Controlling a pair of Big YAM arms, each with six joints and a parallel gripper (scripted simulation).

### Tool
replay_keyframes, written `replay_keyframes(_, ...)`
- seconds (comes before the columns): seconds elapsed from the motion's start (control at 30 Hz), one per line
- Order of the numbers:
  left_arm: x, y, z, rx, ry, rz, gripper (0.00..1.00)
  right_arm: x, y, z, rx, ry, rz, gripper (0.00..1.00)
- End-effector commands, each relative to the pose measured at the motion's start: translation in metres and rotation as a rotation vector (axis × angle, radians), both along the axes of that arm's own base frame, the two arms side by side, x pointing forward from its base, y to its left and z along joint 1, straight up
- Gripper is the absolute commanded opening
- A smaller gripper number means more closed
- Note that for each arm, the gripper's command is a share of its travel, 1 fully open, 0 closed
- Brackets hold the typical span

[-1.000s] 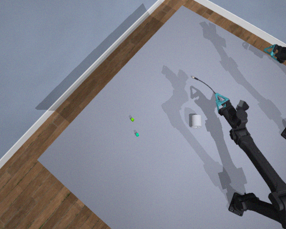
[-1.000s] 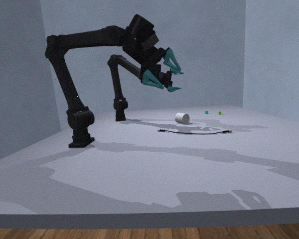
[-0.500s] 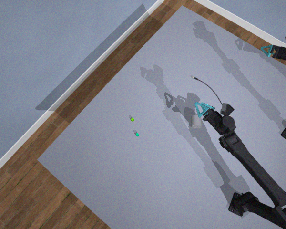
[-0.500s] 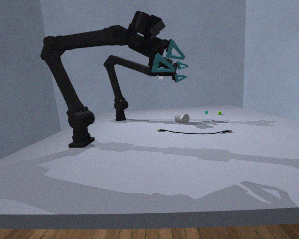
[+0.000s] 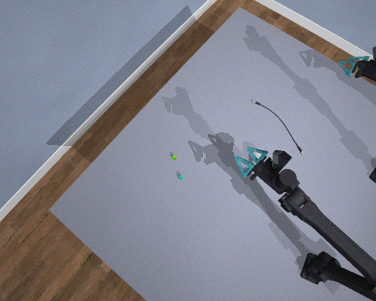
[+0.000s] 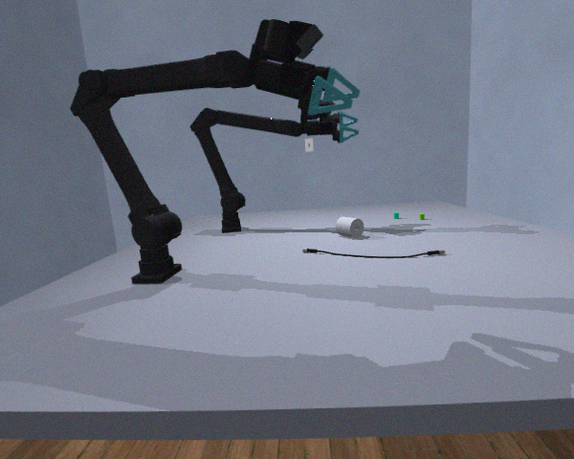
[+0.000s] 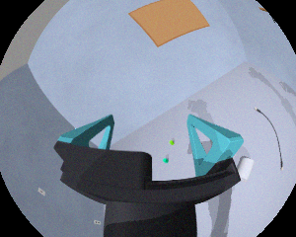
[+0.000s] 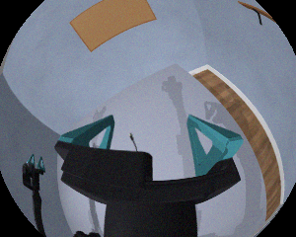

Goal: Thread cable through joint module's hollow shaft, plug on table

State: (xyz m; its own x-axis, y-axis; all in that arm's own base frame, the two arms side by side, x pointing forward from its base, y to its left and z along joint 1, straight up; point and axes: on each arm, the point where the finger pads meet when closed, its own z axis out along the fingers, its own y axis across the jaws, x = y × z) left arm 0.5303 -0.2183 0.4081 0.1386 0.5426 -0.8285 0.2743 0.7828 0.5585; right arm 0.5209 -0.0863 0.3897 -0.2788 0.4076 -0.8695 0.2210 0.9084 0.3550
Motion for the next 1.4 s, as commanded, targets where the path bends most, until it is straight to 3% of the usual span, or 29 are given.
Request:
replay_keyframes(0.0,0.008,0.006,0.032,-0.107,0.004,0.011,1.0,0.013,0.008,0.044,-0.074,-0.089,0.036,1.0)
replay_keyframes(0.03,0.01,0.012,0.018,-0.118,0.036,0.022,1.0,0.008,0.008,0.044,-0.09,-0.097,0.037,1.0)
replay_keyframes(0.07,0.011,0.022,0.006,-0.129,0.061,0.038,1.0,0.005,0.014,0.068,-0.108,-0.143,0.046,1.0)
replay_keyframes(0.1,0.008,0.033,0.032,-0.167,0.029,0.049,1.0,0.006,0.018,0.072,-0.125,-0.156,0.054,1.0)
replay_keyframes(0.17,0.009,0.054,0.058,-0.226,0.006,0.076,1.0,0.005,0.027,0.082,-0.159,-0.186,0.073,1.0)
replay_keyframes(0.4,0.009,0.119,0.082,-0.389,0.025,0.165,1.0,0.013,0.052,0.092,-0.267,-0.242,0.121,1.0)
replay_keyframes(0.5,0.008,0.145,0.09,-0.458,0.032,0.202,1.0,0.001,0.063,0.127,-0.319,-0.323,0.132,1.0)
replay_keyframes(0.57,0.008,0.145,0.09,-0.458,0.032,0.202,1.0,0.001,0.063,0.127,-0.319,-0.323,0.132,1.0)
replay_keyframes(0.6,0.01,0.152,0.076,-0.475,0.061,0.217,1.0,0.005,0.063,0.111,-0.331,-0.302,0.136,1.0)
replay_keyframes(0.63,0.011,0.161,0.061,-0.488,0.088,0.237,1.0,0.01,0.068,0.117,-0.34,-0.314,0.142,1.0)
replay_keyframes(0.7,-0.001,0.179,0.106,-0.55,0.025,0.245,1.0,0.009,0.075,0.125,-0.37,-0.342,0.151,1.0)
replay_keyframes(0.73,-0.004,0.188,0.112,-0.574,0.018,0.255,1.0,0.002,0.08,0.138,-0.387,-0.371,0.154,1.0)
replay_keyframes(0.83,-0.009,0.204,0.118,-0.614,0.017,0.276,1.0,-0.004,0.086,0.141,-0.412,-0.394,0.16,1.0)
replay_keyframes(1.0,-0.007,0.218,0.114,-0.634,0.029,0.3,1.0,0.004,0.091,0.129,-0.424,-0.382,0.167,1.0)
replay_keyframes(1.07,-0.003,0.213,0.08,-0.615,0.085,0.306,1.0,0.002,0.087,0.126,-0.421,-0.379,0.158,1.0)
replay_keyframes(1.17,-0.004,0.211,0.082,-0.6,0.079,0.302,1.0,-0.001,0.086,0.127,-0.411,-0.369,0.16,1.0)
replay_keyframes(1.2,-0.016,0.224,0.102,-0.587,0.01,0.316,1.0,-0.009,0.095,0.154,-0.397,-0.421,0.167,1.0)
replay_keyframes(1.37,-0.015,0.222,0.098,-0.585,0.022,0.312,1.0,0.0,0.095,0.143,-0.398,-0.398,0.166,1.0)
